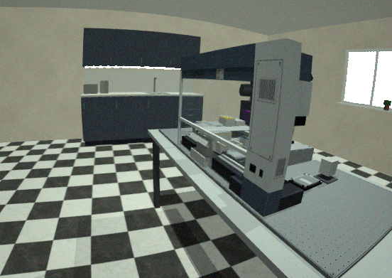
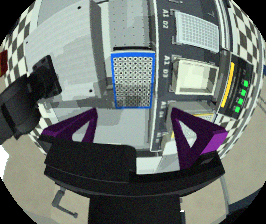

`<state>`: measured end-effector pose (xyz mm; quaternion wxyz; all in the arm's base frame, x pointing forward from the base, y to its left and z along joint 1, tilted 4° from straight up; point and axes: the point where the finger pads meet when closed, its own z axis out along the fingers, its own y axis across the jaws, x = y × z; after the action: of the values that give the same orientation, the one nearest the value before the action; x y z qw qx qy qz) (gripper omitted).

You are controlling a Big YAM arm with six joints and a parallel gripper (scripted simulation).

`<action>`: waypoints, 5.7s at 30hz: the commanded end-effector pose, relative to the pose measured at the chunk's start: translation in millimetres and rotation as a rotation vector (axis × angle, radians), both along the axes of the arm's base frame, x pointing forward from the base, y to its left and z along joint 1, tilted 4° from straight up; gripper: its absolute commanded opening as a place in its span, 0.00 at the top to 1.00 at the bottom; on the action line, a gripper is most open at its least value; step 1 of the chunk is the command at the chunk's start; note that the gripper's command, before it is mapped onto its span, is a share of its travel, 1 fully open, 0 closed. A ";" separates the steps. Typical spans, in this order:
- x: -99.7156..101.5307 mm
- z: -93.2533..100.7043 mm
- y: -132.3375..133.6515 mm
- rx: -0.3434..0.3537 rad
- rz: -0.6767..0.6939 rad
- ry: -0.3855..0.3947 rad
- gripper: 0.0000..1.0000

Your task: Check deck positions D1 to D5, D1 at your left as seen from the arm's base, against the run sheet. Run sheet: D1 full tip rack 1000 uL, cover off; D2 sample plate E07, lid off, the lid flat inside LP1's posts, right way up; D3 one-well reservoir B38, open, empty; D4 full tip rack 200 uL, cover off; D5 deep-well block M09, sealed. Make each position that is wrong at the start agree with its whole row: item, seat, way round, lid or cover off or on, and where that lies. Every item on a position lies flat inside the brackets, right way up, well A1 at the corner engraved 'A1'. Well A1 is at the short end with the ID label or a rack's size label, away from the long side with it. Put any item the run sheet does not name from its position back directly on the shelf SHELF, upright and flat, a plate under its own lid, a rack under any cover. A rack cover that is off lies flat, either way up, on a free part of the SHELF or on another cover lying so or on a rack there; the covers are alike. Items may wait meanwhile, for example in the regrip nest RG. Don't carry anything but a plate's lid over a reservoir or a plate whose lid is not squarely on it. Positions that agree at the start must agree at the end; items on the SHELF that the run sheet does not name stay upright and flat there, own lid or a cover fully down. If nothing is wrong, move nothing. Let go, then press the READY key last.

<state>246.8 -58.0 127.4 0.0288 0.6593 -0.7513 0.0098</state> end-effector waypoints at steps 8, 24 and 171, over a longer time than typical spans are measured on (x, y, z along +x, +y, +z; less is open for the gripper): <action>18.3 39.5 1.4 -0.008 0.003 -0.062 0.00; 17.8 61.4 2.6 -0.006 0.001 -0.055 0.00; -1.7 113.4 8.0 -0.045 -1.628 -0.092 0.00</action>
<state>246.5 -51.3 234.3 0.0160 -0.0666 -0.9973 0.0263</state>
